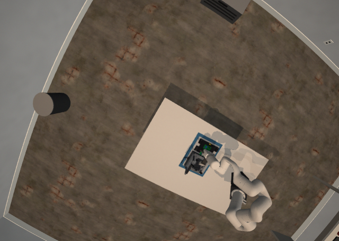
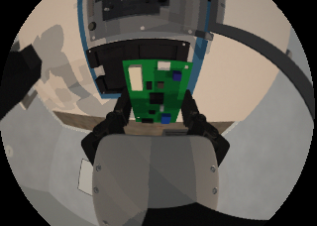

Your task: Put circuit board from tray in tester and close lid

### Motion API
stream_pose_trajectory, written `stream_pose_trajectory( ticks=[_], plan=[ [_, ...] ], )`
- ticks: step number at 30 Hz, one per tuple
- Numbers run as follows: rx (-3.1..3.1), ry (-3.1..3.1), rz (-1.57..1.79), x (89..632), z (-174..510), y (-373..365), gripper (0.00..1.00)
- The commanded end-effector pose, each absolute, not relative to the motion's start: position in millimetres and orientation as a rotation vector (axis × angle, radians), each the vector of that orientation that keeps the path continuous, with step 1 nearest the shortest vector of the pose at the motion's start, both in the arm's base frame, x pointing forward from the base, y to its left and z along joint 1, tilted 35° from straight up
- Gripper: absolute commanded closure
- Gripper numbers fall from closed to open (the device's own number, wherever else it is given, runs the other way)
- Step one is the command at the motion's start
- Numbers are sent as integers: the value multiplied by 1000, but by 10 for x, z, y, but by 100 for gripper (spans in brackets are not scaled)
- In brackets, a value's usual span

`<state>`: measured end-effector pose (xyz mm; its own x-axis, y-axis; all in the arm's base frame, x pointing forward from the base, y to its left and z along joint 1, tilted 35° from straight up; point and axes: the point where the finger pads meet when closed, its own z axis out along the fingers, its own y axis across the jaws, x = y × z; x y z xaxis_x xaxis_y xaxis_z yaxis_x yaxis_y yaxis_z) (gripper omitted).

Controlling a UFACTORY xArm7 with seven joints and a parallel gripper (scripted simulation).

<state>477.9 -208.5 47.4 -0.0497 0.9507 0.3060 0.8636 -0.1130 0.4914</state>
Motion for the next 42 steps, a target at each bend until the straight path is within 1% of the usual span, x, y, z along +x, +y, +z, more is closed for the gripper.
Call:
stream_pose_trajectory(
  ticks=[1, 18, 42],
  plan=[
    [2056, 1984, 884, 4780, 487, -2090, 21],
    [2056, 1984, 884, 4729, 530, -1922, 21],
    [2056, 1984, 884, 4533, 693, -1280, 21]
  ],
)
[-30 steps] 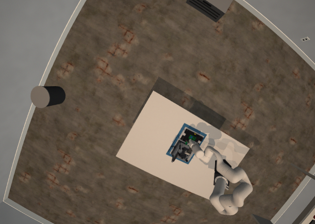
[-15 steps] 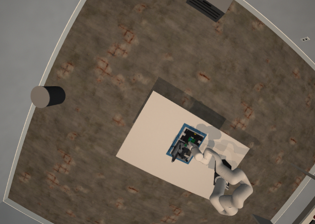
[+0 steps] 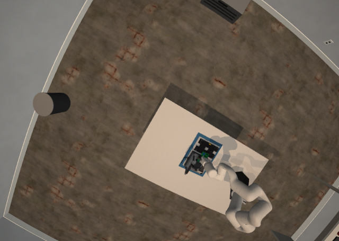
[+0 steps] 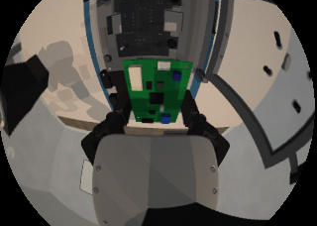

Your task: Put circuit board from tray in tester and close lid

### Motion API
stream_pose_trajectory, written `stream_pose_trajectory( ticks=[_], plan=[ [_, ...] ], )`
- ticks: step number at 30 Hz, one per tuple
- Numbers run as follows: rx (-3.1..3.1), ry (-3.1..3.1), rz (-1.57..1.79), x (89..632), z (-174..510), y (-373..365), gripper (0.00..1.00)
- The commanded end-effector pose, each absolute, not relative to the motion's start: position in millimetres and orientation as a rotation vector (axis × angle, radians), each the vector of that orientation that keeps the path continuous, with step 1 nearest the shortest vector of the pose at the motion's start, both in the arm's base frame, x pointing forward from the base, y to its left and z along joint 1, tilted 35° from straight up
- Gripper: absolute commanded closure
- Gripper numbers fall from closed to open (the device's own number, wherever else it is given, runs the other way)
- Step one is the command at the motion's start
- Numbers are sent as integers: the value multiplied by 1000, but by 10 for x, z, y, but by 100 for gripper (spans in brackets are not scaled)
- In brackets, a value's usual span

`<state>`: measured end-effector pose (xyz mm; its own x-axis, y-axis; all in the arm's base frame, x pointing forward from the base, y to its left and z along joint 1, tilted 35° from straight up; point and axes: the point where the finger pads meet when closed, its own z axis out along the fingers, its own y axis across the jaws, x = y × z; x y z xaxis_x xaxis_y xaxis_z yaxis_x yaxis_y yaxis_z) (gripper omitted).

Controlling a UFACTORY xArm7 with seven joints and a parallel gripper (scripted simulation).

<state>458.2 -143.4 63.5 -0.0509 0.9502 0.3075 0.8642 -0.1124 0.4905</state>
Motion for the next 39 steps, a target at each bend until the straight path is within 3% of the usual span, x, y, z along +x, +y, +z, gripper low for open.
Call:
stream_pose_trajectory(
  ticks=[1, 39],
  plan=[
    [2056, 1984, 884, 4521, 702, -1244, 21],
    [2056, 1984, 884, 4289, 895, -482, 21]
  ],
)
